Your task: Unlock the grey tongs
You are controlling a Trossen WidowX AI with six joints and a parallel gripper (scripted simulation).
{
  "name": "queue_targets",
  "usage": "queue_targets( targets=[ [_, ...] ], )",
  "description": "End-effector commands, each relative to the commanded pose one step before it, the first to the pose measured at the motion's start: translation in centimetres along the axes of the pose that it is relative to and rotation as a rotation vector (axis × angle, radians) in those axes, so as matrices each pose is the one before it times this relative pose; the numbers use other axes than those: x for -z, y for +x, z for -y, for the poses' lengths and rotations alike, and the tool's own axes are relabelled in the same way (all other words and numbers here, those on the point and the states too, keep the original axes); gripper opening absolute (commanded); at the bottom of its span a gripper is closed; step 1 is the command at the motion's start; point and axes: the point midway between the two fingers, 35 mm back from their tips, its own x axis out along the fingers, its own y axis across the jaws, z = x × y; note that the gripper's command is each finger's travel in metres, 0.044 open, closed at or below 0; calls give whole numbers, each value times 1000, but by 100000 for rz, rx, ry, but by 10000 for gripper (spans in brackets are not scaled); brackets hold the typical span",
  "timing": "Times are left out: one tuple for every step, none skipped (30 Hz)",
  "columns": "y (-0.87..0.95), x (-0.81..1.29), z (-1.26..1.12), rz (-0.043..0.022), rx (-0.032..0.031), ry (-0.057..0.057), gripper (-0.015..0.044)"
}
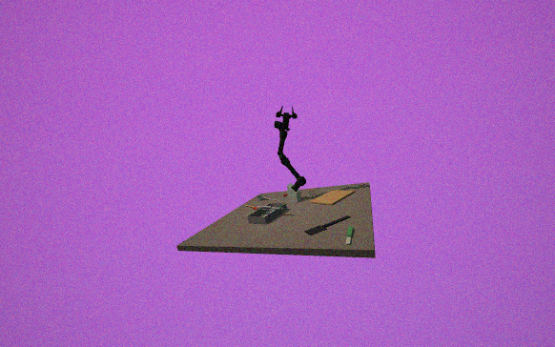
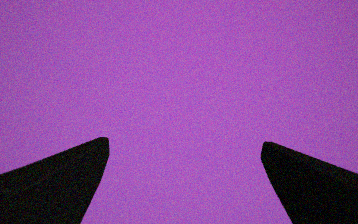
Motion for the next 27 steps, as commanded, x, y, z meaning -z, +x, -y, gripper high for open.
queue_targets(
  targets=[
    [36,-41,-287,-35,-499,-525,374],
    [15,-32,-275,72,-581,103,347],
    [132,76,-527,-33,-1000,-454,321],
    [72,109,-443,-233,-1092,-1108,295],
    [85,-89,-458,108,-686,-661,269],
    [93,-41,-537,-283,-819,-271,260],
    [175,18,-853,-590,-1423,-906,260],
    [218,-90,-1014,-189,-1459,-897,260],
    [181,-259,-1066,366,-1604,-1873,260],
    [206,-267,-1189,311,-1806,-2111,260],
    [55,101,-254,-257,-512,456,260],
    [81,-35,-545,-256,-968,-627,260],
    [107,-37,-576,-448,-826,-1503,260],
    [107,-52,-548,-154,-809,-336,260],
    [-65,-107,-411,-319,-795,-808,260],
    [94,-111,-491,120,-752,-911,260],
    [85,-187,-613,206,-893,-666,260],
    [179,-185,-867,216,-1322,-1607,260],
    [79,38,-278,-531,-140,89,260],
    [116,-44,-443,-39,-459,-800,260],
    [180,-23,-731,-120,-1223,-791,260],
    [21,150,-257,-579,-585,119,260],
    [55,-30,-260,-10,-417,-429,260],
    [103,-1,-504,-32,-961,-310,260],
    [152,-121,-658,131,-1007,-1252,260],
    [220,-25,-848,-260,-1357,-1435,260],
    [228,-182,-987,232,-1552,-1770,260]
  ],
)
